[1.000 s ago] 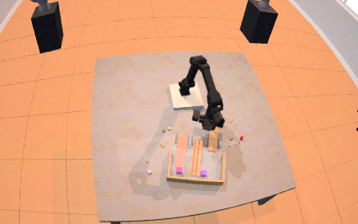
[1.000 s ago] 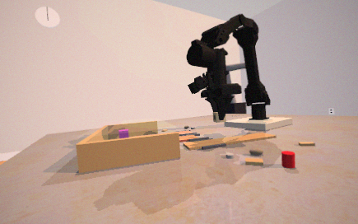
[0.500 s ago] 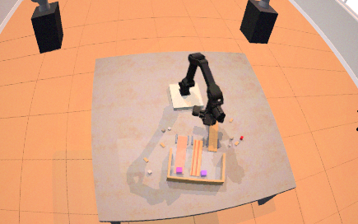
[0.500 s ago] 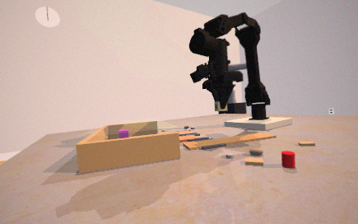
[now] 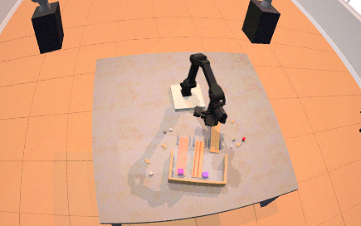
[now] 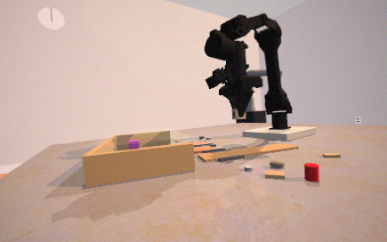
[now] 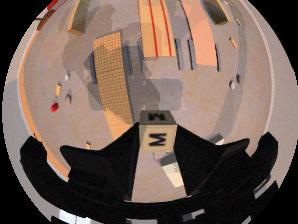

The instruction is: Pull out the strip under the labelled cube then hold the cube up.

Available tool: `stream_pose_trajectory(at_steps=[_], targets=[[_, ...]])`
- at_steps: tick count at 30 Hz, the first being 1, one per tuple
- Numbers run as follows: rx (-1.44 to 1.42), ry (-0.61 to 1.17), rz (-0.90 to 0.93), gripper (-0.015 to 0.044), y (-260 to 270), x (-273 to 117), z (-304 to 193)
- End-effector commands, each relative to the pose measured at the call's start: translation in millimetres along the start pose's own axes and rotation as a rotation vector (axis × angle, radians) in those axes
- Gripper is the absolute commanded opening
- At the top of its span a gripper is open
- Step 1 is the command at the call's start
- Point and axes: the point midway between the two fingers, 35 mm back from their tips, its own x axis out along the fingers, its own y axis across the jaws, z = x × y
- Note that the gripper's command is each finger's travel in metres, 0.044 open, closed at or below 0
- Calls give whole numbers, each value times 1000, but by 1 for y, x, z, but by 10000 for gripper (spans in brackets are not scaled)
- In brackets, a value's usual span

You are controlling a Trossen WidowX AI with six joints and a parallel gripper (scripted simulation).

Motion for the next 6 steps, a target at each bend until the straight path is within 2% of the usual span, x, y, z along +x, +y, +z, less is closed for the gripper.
stream_pose_trajectory(at_steps=[1, 6], targets=[[2, 2, 2, 0, 0, -1, -1], [2, 2, 2, 0, 0, -1, -1]])
